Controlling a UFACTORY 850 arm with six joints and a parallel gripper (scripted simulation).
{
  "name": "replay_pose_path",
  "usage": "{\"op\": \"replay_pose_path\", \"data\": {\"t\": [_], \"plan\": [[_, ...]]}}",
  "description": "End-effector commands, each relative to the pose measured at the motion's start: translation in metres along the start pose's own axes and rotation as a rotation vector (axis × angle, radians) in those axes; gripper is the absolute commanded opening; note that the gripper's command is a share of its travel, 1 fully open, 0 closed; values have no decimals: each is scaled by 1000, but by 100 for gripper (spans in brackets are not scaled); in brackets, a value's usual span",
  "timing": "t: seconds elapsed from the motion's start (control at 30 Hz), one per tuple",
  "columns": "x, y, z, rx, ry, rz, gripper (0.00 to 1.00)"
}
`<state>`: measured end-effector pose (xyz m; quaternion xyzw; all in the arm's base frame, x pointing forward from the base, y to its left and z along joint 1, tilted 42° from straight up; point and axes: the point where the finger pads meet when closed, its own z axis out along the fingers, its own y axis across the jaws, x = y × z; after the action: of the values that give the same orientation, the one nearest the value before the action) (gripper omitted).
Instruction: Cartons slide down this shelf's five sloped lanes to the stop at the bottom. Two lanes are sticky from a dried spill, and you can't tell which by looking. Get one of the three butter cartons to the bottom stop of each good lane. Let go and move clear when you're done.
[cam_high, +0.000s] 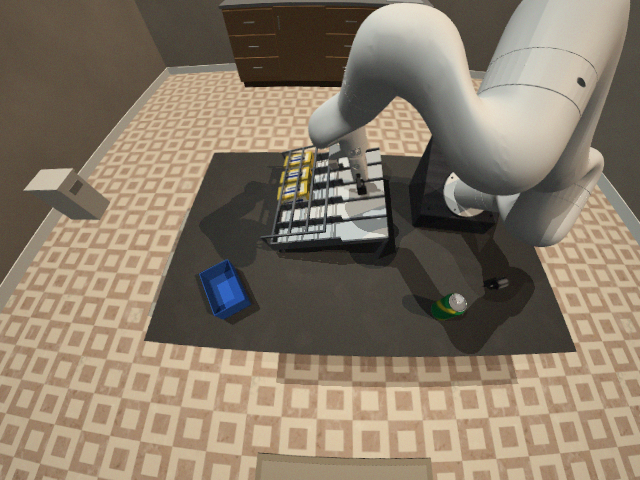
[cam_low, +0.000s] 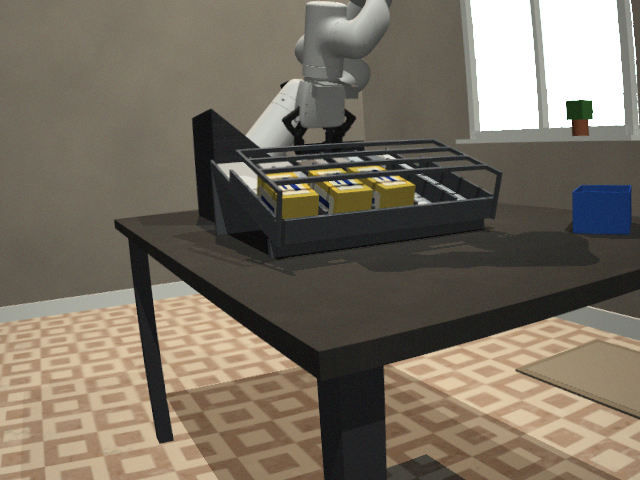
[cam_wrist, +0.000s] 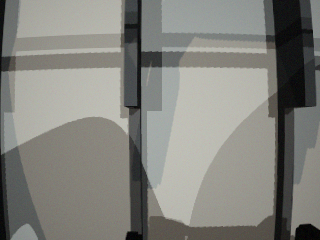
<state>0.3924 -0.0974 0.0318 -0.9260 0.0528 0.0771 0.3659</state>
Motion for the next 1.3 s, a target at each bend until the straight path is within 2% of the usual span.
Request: {"op": "replay_pose_path", "data": {"t": [0.0, 0.33, 0.37, 1.27], "plan": [[0, 0, -1, -1, 1, 0, 92], [0, 0, -1, -1, 1, 0, 92], [0, 0, -1, -1, 1, 0, 100], [0, 0, -1, -1, 1, 0, 100]]}}
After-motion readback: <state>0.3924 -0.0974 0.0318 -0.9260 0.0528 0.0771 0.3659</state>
